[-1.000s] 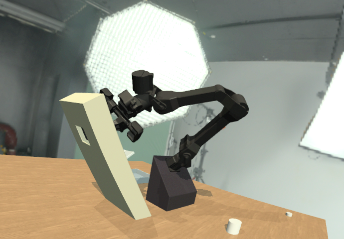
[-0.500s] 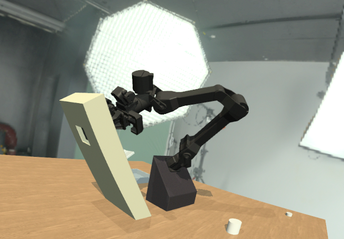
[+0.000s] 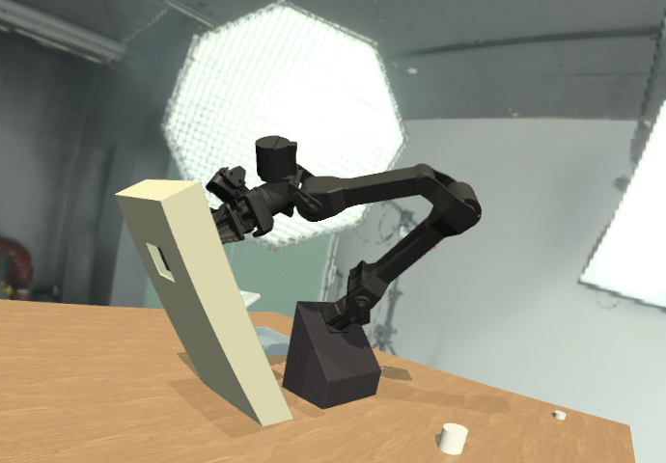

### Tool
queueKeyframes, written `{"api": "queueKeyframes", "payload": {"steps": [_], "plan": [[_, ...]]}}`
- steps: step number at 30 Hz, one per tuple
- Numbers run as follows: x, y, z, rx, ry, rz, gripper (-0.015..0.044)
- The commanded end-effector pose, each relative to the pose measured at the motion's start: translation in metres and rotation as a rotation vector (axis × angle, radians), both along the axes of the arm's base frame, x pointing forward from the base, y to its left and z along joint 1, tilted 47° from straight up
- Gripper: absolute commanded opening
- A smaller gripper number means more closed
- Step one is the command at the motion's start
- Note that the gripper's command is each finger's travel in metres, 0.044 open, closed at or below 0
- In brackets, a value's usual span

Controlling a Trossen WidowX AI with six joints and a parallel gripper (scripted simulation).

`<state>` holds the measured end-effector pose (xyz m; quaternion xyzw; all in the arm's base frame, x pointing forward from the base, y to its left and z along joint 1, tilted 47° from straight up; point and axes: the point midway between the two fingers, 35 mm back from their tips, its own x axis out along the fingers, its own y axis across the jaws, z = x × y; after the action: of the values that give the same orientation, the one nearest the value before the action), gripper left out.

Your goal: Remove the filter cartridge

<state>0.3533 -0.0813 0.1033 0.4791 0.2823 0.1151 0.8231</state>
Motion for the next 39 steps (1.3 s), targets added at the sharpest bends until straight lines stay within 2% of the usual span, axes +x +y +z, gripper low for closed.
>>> {"api": "queueKeyframes", "payload": {"steps": [1, 7, 13, 28, 39], "plan": [[0.005, 0.004, -0.003, 0.104, 0.071, -0.045, 0.0000], [0.005, 0.004, -0.003, 0.270, 0.165, -0.118, 0.0000], [0.000, 0.000, -0.001, 0.222, 0.145, -0.098, 0.0000], [-0.057, -0.032, 0.024, 0.188, 0.127, -0.083, 0.0000], [-0.067, -0.022, 0.013, 0.188, 0.124, -0.083, 0.0000]]}}
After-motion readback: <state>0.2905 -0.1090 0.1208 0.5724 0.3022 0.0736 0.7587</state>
